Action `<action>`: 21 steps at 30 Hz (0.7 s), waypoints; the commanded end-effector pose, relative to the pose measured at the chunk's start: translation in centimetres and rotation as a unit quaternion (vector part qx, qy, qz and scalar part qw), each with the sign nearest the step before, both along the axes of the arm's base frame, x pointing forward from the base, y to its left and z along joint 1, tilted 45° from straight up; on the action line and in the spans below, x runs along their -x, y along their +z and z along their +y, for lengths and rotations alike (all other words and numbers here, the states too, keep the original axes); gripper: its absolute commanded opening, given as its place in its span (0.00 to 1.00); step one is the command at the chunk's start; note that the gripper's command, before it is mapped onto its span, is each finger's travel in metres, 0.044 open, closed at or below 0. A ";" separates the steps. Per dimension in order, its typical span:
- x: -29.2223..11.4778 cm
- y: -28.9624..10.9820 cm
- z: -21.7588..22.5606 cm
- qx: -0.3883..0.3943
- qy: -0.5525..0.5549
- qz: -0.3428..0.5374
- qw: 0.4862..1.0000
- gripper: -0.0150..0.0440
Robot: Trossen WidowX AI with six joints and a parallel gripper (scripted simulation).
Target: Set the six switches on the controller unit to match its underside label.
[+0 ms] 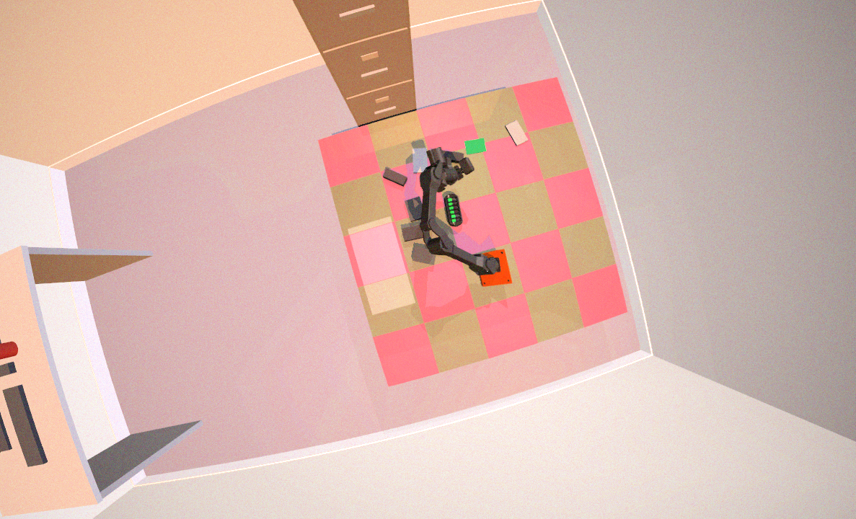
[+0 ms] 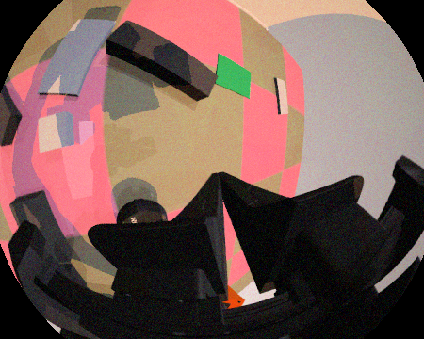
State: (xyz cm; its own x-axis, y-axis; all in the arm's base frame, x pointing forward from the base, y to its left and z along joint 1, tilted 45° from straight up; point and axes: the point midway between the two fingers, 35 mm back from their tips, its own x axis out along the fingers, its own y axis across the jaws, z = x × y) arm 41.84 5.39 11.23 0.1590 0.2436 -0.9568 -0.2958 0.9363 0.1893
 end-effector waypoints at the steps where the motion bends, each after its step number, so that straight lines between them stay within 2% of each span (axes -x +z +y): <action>1: 4.5 1.2 5.8 -0.079 -0.042 0.070 0.994 0.25; 5: 8.3 2.1 9.7 -0.125 -0.072 0.134 0.980 0.25; 21: 8.4 1.4 10.6 -0.127 -0.073 0.137 0.980 0.25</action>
State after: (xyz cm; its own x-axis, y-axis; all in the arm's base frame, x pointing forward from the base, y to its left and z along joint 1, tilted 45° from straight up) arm 33.48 15.59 13.02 -0.0419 0.4707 -0.8813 -0.0727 0.8783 0.4726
